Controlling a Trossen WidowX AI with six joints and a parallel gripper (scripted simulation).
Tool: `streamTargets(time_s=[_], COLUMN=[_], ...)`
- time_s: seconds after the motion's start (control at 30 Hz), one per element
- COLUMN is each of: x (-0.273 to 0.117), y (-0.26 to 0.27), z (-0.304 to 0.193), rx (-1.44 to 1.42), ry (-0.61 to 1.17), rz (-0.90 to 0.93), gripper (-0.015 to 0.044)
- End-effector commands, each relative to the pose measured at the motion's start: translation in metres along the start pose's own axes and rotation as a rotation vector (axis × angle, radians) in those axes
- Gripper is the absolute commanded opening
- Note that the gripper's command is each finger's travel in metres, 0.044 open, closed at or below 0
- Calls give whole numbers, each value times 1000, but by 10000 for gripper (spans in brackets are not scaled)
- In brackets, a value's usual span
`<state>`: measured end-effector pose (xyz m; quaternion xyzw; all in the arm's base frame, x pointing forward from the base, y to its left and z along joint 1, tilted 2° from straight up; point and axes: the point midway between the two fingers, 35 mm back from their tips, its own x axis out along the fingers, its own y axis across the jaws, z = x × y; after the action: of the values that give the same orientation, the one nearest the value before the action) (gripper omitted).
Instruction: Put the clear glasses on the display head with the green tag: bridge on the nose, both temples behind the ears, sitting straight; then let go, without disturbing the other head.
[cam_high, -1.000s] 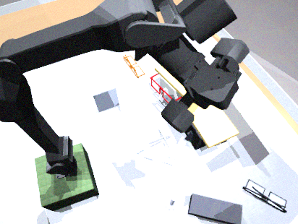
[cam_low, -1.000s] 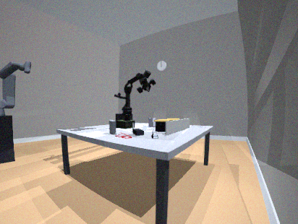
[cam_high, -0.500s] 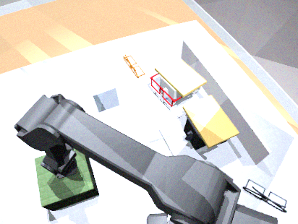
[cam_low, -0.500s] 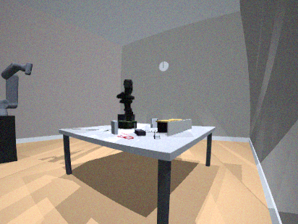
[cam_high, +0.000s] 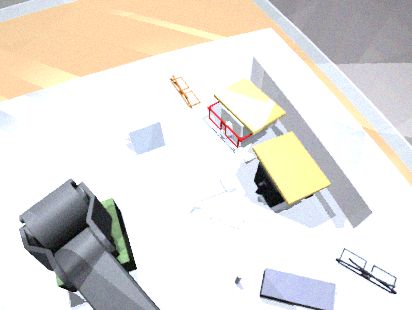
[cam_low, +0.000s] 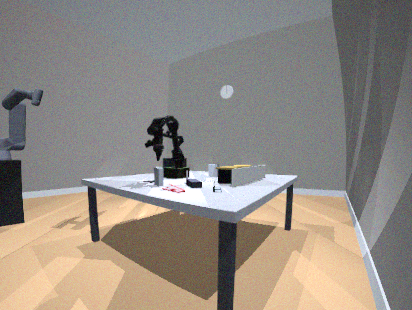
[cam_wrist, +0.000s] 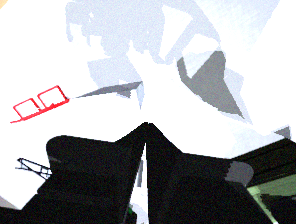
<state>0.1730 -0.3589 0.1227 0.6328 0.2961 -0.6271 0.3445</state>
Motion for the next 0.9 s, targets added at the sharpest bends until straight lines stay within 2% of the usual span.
streamTargets(time_s=[0.0, 0.87], x=[6, 49], y=[0, 0], z=[0, 0], rx=[5, 5], ry=[7, 7], rz=[-2, -2], gripper=[0, 0])
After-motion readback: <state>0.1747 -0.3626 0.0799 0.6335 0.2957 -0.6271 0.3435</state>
